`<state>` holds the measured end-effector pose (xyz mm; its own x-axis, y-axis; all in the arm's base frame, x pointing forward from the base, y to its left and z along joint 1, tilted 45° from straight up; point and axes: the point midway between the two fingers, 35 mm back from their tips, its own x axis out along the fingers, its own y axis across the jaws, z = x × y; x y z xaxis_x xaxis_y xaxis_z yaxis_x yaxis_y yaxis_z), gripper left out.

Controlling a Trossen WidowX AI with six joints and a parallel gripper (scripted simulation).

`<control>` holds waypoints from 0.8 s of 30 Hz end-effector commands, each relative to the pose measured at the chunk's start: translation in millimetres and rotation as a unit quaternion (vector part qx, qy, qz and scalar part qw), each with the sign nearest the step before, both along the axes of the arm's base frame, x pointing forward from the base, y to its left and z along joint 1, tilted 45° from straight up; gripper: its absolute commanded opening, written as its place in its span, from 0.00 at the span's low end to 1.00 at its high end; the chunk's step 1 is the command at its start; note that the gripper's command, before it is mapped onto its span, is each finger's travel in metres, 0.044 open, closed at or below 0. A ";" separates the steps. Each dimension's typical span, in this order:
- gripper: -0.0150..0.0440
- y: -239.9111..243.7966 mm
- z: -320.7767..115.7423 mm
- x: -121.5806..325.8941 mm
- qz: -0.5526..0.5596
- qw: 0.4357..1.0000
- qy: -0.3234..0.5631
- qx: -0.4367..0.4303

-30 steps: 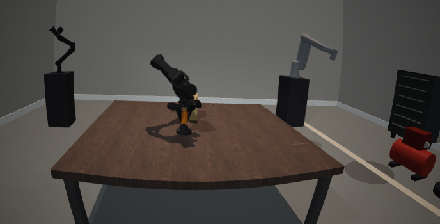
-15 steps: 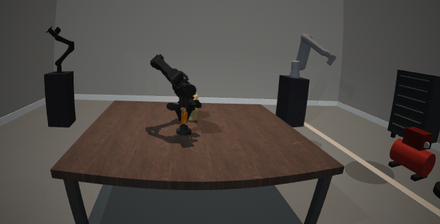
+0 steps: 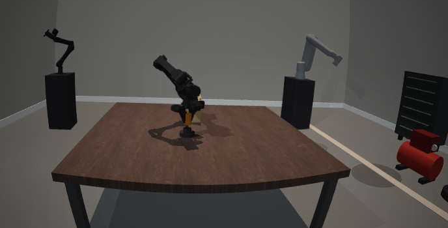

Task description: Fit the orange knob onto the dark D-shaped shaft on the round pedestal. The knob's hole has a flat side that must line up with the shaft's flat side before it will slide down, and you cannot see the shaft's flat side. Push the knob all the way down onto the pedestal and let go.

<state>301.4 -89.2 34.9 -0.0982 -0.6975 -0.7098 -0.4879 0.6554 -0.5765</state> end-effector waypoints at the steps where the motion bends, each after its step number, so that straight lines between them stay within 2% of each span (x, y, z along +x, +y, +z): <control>1: 0.25 0.1 -1.8 0.0 0.010 1.000 0.008 0.002; 20: 0.25 0.1 1.5 2.0 0.010 1.000 0.008 0.002; 24: 0.25 0.2 1.4 2.3 0.040 0.998 0.038 0.006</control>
